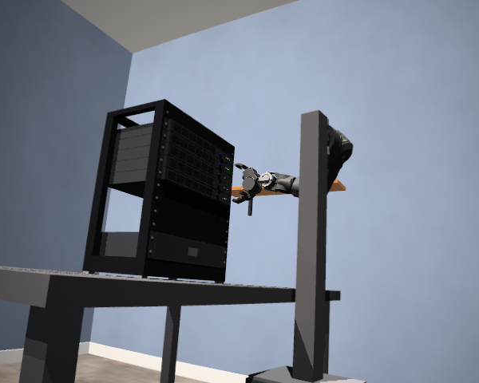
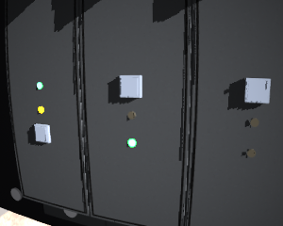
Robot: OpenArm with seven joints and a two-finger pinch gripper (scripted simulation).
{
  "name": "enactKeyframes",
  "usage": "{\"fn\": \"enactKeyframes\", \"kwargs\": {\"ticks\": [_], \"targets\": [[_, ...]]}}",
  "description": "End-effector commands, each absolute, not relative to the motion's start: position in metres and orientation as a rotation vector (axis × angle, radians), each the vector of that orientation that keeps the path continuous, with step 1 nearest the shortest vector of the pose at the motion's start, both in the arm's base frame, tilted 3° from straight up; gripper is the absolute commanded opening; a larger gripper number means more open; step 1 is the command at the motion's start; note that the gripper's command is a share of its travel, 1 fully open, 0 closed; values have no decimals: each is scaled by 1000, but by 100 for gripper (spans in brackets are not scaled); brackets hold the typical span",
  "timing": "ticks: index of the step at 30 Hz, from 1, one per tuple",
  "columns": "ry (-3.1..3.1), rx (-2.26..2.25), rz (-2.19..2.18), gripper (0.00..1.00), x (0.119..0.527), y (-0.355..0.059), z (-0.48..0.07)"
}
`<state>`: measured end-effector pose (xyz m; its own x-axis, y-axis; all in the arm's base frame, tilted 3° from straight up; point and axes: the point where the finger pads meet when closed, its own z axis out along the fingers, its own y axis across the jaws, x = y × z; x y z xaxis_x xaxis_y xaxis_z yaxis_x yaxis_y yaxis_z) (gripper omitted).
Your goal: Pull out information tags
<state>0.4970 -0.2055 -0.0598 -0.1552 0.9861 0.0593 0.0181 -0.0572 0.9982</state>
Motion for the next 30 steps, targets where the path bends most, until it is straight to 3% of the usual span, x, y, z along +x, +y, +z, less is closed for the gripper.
{"fn": "enactKeyframes", "kwargs": {"ticks": [1, 30], "targets": [[1303, 1184, 1364, 100, 497, -205, -57], [1303, 1184, 1364, 100, 497, -205, -57]]}}
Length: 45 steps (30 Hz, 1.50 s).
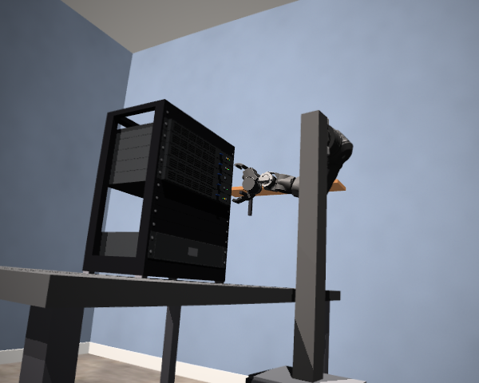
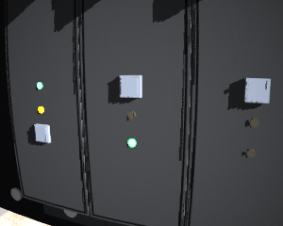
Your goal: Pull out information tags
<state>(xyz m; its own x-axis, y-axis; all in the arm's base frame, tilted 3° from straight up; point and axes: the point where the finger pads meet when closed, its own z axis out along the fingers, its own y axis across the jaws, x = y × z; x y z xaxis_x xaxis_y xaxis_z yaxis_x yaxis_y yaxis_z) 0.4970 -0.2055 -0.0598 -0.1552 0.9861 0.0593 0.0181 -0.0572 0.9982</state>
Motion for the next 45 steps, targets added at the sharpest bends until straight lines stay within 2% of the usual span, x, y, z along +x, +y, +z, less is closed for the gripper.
{"fn": "enactKeyframes", "kwargs": {"ticks": [1, 10, 45], "targets": [[1303, 1184, 1364, 100, 497, -205, -57], [1303, 1187, 1362, 100, 497, -209, -17], [1303, 1184, 1363, 100, 497, -208, -16]]}}
